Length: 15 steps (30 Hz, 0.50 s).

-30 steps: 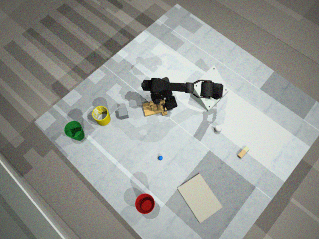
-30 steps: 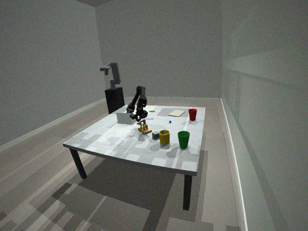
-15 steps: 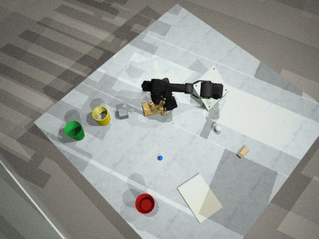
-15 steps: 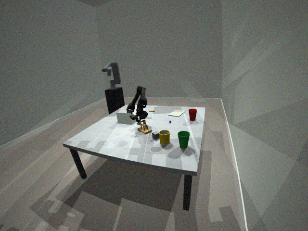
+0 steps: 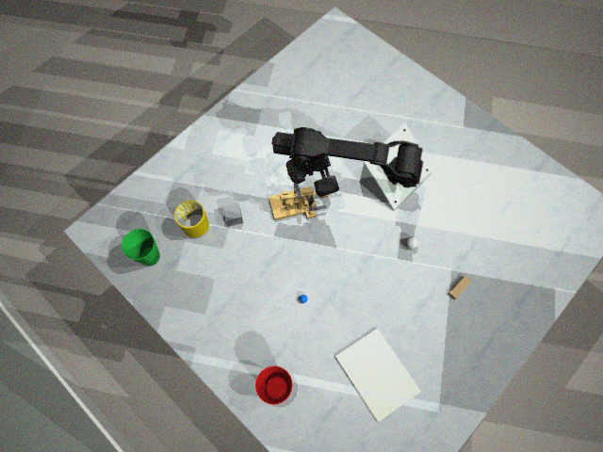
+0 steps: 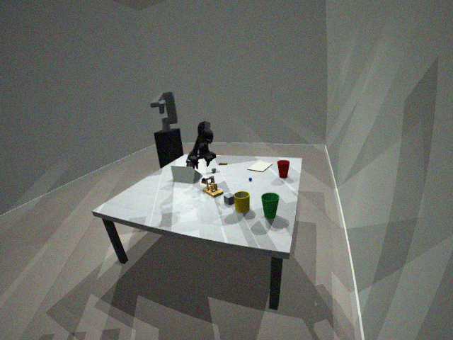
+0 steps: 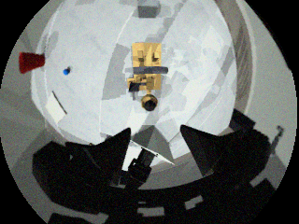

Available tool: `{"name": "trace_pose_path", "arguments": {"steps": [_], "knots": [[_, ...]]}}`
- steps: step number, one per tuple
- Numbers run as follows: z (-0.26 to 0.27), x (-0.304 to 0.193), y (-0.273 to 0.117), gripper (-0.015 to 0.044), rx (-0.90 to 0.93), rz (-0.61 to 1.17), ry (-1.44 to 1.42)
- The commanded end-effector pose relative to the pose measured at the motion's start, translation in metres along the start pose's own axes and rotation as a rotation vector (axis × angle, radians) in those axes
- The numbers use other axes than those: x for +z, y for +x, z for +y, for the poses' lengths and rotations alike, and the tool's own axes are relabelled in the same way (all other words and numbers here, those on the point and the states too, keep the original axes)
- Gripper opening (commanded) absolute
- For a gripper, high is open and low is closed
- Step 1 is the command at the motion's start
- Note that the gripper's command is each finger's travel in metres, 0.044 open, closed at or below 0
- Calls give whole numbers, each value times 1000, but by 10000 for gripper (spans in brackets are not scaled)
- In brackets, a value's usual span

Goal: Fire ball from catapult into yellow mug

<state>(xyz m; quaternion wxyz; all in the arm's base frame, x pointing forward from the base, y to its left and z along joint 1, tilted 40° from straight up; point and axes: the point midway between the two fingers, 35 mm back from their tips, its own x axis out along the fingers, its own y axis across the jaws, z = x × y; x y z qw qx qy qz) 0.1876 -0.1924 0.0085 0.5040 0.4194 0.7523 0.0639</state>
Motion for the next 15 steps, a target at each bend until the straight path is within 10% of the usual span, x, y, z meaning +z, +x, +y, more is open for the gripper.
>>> {"name": "trace_pose_path", "arguments": {"steps": [1,15], "knots": [[0,-11,-25,440,-22,-27,-2],[-27,124,-64,440,-78,-437,46]]}}
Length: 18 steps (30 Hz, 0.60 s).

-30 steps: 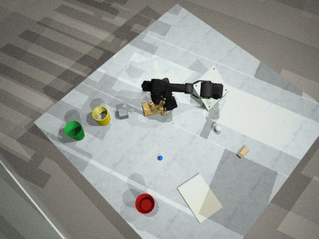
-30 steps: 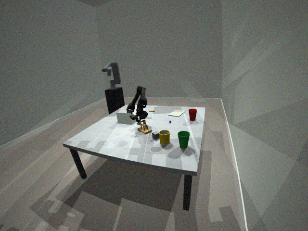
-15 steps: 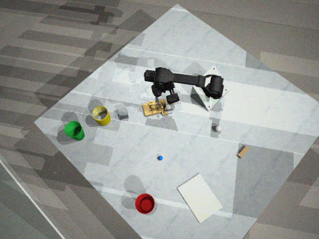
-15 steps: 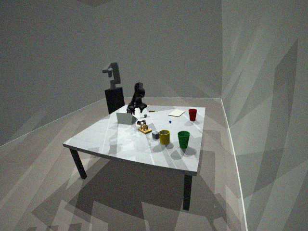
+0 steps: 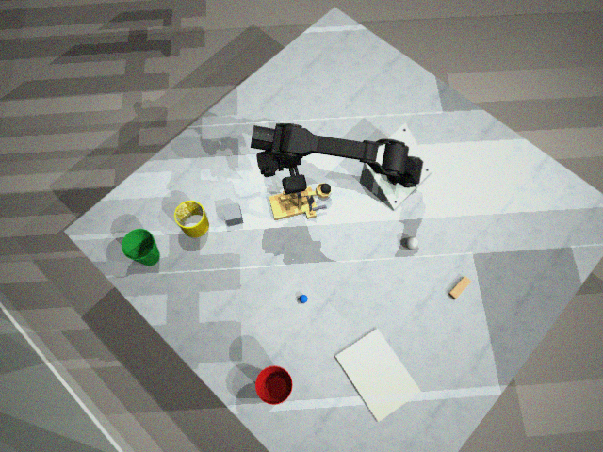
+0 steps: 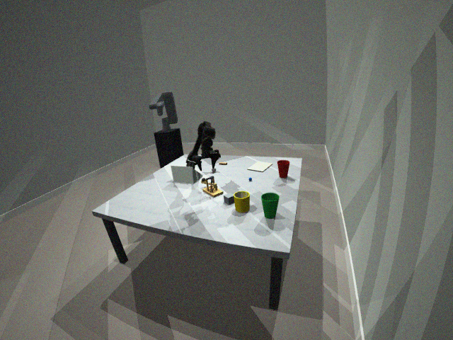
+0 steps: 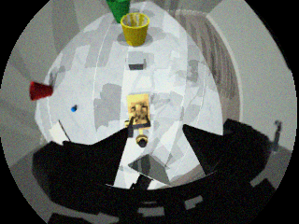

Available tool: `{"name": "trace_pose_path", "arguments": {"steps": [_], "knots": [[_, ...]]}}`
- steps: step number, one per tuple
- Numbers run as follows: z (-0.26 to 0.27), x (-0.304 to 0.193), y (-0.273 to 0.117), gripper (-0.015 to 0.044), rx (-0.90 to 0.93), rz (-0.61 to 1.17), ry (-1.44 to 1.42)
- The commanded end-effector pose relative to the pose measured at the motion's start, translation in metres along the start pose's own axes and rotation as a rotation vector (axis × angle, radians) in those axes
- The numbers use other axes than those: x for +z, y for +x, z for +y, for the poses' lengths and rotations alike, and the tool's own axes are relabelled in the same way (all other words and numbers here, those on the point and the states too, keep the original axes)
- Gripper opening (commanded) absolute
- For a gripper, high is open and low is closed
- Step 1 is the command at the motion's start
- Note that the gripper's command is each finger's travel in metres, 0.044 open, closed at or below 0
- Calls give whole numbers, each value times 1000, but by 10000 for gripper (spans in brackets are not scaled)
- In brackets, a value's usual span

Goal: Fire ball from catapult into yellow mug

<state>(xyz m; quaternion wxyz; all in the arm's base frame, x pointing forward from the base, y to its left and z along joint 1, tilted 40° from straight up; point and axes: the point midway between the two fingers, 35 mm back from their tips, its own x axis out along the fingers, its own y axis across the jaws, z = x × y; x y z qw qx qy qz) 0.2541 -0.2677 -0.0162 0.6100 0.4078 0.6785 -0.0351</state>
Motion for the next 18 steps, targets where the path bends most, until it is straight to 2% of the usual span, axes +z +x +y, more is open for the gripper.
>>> {"name": "trace_pose_path", "arguments": {"steps": [1,14,18], "knots": [[-5,49,-10,440,-10,-153,12],[-4,180,-55,440,37,-588,11],[0,199,-65,440,98,-661,28]]}}
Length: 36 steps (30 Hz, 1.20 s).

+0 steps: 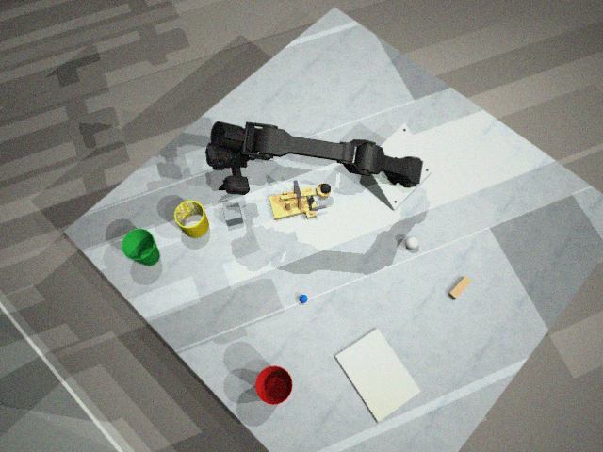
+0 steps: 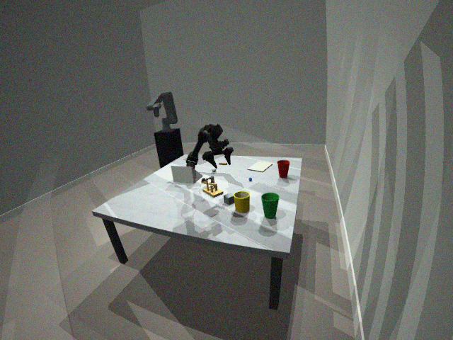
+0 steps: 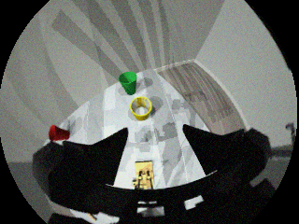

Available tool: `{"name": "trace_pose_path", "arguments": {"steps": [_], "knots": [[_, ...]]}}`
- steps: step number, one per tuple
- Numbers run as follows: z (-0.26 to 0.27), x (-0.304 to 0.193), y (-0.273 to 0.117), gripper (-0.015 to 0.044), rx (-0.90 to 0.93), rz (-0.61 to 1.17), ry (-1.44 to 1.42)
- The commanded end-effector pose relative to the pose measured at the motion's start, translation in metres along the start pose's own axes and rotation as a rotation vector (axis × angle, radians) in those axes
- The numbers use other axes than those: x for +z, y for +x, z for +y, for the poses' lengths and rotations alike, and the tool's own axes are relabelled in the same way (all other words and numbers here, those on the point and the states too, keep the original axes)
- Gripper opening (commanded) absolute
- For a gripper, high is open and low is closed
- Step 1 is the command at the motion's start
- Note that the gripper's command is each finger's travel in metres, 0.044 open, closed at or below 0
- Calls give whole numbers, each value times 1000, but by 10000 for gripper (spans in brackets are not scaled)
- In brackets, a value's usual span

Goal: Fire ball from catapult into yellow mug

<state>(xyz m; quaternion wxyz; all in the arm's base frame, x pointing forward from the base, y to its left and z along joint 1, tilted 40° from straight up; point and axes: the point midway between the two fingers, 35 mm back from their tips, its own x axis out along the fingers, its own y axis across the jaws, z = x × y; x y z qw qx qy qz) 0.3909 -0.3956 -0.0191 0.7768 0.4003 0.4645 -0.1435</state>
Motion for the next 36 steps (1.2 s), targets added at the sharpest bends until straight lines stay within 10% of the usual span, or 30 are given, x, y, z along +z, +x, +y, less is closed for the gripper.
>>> {"name": "trace_pose_path", "arguments": {"steps": [1,23,36], "knots": [[6,24,1,440,63,-82,38],[6,25,1,440,75,-86,49],[6,25,1,99,75,-86,49]]}}
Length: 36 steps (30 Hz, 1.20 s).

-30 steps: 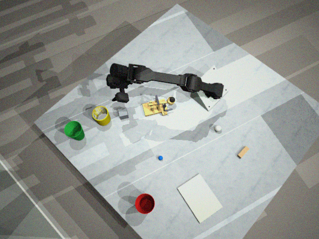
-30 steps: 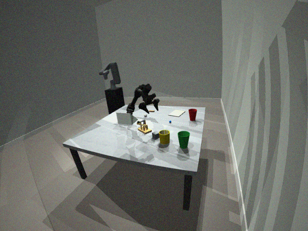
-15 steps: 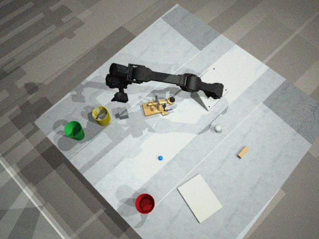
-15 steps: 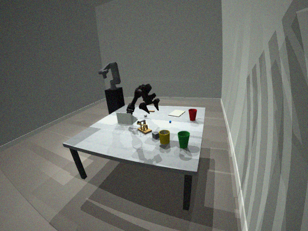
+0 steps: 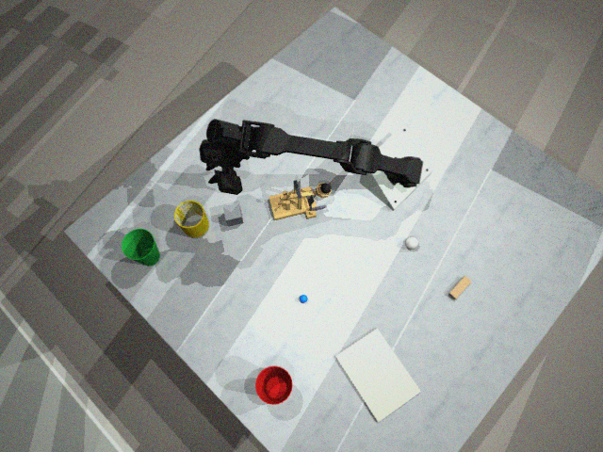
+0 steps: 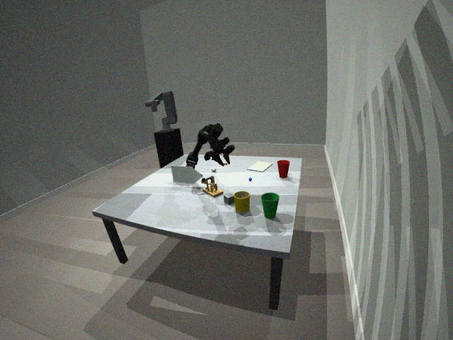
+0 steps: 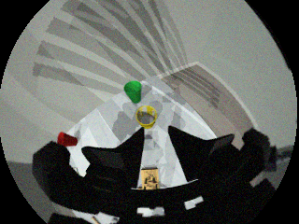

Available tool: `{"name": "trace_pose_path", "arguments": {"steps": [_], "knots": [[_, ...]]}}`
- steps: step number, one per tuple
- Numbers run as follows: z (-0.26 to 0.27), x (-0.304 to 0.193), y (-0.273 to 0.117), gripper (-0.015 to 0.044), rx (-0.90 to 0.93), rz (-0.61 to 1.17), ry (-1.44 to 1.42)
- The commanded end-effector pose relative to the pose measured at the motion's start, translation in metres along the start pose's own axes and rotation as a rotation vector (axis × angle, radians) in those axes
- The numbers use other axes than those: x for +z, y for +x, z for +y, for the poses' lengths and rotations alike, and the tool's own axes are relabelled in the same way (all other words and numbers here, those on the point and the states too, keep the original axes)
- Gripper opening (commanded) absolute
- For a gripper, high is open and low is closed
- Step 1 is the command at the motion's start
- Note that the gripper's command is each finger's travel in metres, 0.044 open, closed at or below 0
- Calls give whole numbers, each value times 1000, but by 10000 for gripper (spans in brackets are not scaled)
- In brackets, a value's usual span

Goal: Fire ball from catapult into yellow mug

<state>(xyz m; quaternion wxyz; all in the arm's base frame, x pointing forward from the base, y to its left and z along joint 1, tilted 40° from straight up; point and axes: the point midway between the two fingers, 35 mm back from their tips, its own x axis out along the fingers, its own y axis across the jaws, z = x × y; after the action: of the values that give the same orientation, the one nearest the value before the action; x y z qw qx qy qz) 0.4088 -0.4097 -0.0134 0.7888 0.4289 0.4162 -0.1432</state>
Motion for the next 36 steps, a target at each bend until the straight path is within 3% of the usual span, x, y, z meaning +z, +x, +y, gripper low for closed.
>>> {"name": "trace_pose_path", "arguments": {"steps": [1,4,17,36], "knots": [[2,3,-1,72,6,-8,0],[2,3,-1,0,6,-8,0],[4,0,-1,0,0,0,-15],[54,-77,-2,0,-131,252,-470]]}}
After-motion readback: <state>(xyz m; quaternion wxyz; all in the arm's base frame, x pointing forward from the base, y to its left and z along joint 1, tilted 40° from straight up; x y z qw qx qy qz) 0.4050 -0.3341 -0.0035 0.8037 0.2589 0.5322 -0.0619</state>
